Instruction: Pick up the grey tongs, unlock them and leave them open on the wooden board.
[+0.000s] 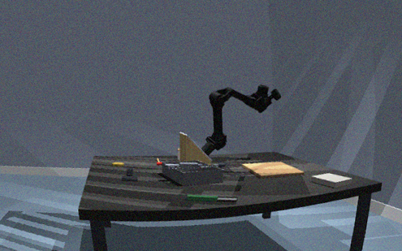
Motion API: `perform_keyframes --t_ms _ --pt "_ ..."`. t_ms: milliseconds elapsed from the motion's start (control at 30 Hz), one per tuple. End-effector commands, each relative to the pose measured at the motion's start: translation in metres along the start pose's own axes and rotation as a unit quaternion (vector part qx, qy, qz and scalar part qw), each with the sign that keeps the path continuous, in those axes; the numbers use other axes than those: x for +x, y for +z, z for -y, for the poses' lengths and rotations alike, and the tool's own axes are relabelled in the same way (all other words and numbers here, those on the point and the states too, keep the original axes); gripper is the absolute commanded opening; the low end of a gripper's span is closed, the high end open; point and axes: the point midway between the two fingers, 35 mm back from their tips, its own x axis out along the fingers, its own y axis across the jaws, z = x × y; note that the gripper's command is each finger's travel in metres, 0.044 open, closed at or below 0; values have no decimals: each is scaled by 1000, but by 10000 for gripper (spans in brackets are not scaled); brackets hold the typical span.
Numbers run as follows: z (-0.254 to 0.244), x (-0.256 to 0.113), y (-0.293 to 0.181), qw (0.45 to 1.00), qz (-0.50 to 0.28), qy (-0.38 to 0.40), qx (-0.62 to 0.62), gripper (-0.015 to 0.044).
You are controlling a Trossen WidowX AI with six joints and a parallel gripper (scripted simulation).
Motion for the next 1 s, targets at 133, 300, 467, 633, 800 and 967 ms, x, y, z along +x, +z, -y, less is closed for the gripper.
perform_keyframes --t_ms 133,300,467,633,800,967 --pt "-4 4 -13 1000 -23 8 -15 269" --pt "-15 11 -60 993 -99 34 -62 260" --pt "-19 5 -123 973 -194 63 -107 260" --pt "-15 -14 -181 945 -282 87 -138 260" --pt "4 -52 -235 905 -378 94 -174 260" --pt "21 -104 -286 855 -469 116 -189 260"
